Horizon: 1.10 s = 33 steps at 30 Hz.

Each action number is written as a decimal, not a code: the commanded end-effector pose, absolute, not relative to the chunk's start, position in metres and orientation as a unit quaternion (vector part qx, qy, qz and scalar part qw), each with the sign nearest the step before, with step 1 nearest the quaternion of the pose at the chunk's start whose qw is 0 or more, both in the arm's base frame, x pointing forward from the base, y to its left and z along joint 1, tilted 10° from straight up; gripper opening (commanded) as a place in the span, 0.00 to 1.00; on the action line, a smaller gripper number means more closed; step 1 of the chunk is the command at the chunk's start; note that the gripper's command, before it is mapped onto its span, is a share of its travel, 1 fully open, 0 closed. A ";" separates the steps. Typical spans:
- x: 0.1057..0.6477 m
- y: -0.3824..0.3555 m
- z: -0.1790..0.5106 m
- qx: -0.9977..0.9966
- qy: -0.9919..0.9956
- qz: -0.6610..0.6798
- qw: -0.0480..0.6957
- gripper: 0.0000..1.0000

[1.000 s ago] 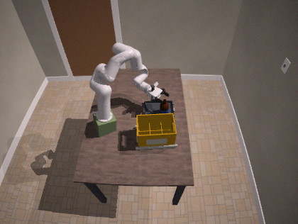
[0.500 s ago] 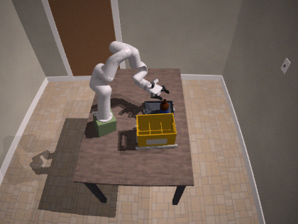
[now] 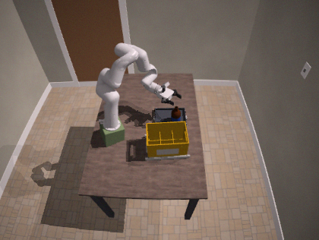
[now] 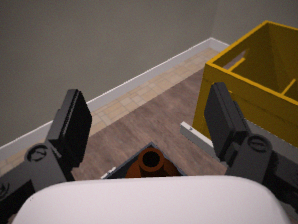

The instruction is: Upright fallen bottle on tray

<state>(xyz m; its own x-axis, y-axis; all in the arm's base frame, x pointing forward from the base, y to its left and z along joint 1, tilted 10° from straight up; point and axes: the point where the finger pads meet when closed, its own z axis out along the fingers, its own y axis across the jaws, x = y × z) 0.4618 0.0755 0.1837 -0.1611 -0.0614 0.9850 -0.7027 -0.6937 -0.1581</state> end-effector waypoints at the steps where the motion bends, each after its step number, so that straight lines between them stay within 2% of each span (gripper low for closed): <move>1: 0.462 0.076 0.189 0.604 -0.317 0.694 0.230 1.00; 14: 0.461 0.075 0.191 0.604 -0.317 0.694 0.230 1.00; 15: 0.461 0.075 0.191 0.604 -0.317 0.694 0.230 0.00; 33: 0.461 0.075 0.191 0.604 -0.317 0.694 0.230 0.00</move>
